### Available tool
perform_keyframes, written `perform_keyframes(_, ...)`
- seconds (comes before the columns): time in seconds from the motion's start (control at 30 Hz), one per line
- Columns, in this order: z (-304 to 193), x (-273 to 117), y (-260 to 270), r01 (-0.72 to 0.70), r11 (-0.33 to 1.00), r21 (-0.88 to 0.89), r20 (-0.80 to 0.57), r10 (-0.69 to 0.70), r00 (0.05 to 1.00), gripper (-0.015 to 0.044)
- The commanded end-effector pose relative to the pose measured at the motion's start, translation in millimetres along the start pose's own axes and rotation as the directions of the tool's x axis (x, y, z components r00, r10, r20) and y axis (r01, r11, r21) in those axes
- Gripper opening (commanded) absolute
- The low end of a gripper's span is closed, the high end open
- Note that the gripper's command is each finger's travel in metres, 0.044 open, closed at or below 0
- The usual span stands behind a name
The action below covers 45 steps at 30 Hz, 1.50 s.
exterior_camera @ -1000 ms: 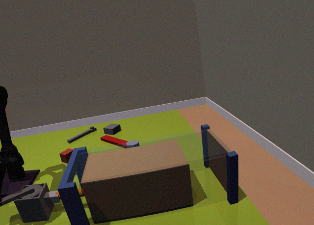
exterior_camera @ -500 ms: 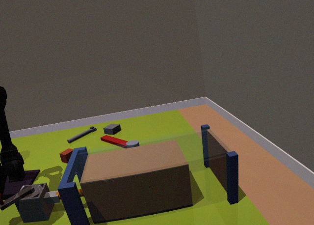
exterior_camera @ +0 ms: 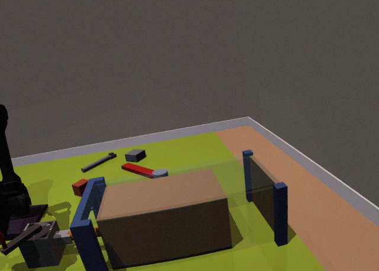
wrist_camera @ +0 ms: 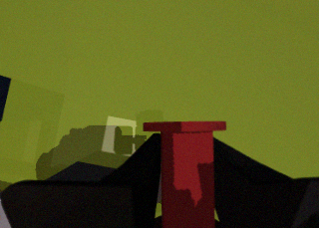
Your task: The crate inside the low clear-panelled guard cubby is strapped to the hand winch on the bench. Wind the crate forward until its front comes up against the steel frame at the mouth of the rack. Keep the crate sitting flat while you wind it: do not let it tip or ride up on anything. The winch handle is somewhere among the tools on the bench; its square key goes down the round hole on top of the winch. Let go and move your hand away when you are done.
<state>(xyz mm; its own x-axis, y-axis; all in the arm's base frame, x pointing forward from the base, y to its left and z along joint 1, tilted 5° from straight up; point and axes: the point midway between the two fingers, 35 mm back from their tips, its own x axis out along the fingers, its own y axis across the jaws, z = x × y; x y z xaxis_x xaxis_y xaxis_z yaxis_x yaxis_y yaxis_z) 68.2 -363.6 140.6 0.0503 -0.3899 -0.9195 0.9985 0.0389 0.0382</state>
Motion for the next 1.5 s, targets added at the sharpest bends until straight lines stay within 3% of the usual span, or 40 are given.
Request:
perform_keyframes(0.0,10.1,2.5,22.4,-0.044,0.999,-0.019,0.017,0.045,0.999,0.0000)
perform_keyframes(1.47,21.1,4.8,73.1,-0.049,0.999,-0.018,0.018,0.049,0.999,0.0000)
